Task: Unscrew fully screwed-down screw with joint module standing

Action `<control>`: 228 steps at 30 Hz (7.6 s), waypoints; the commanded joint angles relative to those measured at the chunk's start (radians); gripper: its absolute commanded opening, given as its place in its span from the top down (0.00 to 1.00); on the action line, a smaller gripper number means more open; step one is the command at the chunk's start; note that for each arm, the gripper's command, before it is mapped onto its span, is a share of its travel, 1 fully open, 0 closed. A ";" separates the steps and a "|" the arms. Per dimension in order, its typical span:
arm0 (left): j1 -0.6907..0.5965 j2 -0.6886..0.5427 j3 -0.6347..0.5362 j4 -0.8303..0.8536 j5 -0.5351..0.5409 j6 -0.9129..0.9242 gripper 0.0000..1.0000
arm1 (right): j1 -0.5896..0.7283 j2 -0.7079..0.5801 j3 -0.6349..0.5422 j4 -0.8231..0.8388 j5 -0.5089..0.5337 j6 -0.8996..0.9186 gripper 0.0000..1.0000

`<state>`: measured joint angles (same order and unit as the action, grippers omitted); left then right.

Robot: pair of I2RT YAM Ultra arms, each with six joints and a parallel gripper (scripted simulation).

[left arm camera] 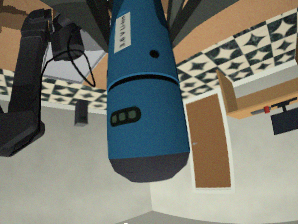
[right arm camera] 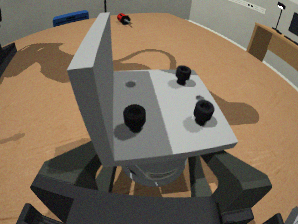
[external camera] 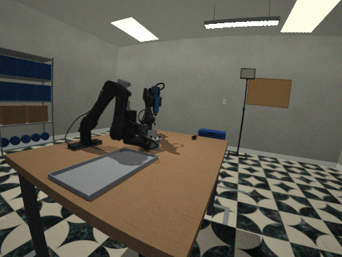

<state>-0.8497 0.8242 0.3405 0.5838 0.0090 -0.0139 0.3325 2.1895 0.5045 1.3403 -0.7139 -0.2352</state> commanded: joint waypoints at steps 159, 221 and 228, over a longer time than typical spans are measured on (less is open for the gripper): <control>0.338 0.095 0.248 -0.584 -0.006 -0.296 0.58 | 0.012 0.022 0.029 -0.016 -0.002 -0.002 0.41; 0.750 0.321 0.466 -1.101 -0.010 -0.663 0.58 | 0.012 0.022 0.029 -0.016 -0.002 -0.002 0.41; 0.818 0.358 0.500 -1.185 -0.008 -0.723 0.58 | 0.012 0.022 0.029 -0.016 -0.002 -0.002 0.41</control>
<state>-0.0589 1.1736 0.7921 -0.5766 0.0036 -0.6952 0.3325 2.1895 0.5045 1.3403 -0.7139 -0.2352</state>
